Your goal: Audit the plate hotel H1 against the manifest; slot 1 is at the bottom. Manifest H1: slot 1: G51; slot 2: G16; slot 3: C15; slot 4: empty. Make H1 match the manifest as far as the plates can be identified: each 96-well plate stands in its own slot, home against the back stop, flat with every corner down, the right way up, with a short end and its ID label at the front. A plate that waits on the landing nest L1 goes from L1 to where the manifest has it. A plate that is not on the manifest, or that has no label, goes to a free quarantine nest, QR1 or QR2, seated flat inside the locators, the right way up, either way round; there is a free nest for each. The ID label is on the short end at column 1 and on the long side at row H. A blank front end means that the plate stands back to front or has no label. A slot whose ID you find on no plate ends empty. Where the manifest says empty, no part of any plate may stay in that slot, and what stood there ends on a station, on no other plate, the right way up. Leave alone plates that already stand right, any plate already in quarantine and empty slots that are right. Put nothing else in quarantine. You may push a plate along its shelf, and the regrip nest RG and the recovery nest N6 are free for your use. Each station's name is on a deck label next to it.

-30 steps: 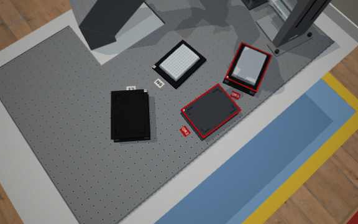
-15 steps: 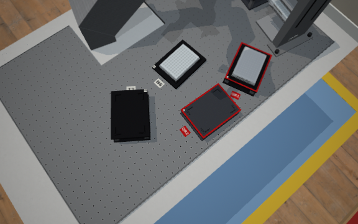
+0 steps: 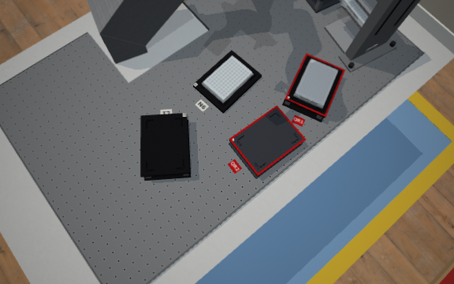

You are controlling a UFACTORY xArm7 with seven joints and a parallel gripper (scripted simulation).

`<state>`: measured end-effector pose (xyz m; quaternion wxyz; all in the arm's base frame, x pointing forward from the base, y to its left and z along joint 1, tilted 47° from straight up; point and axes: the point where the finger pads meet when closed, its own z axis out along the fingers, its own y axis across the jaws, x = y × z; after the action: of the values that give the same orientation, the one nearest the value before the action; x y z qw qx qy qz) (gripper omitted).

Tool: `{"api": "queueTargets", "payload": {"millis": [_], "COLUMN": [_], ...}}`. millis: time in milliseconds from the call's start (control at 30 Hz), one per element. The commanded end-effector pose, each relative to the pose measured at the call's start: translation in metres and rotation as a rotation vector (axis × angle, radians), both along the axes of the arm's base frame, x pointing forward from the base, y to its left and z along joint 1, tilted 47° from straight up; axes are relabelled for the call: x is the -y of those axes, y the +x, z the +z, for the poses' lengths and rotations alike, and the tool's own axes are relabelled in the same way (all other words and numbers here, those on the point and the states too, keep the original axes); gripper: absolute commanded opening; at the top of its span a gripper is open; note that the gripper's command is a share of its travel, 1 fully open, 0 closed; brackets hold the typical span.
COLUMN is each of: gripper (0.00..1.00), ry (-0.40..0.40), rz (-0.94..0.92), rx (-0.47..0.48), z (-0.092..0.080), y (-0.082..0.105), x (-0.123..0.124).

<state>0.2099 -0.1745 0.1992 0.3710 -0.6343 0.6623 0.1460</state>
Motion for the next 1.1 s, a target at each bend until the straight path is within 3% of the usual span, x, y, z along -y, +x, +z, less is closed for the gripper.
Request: {"api": "queueTargets", "payload": {"millis": [0,1067], "gripper": [1.00,1.00], "ry": [-0.002,-0.002], "rz": [-0.003,-0.003], "rx": [0.002,0.002], "z": [-0.003,-0.036], "y": [0.002,0.017], "x": [-0.002,-0.034]}}
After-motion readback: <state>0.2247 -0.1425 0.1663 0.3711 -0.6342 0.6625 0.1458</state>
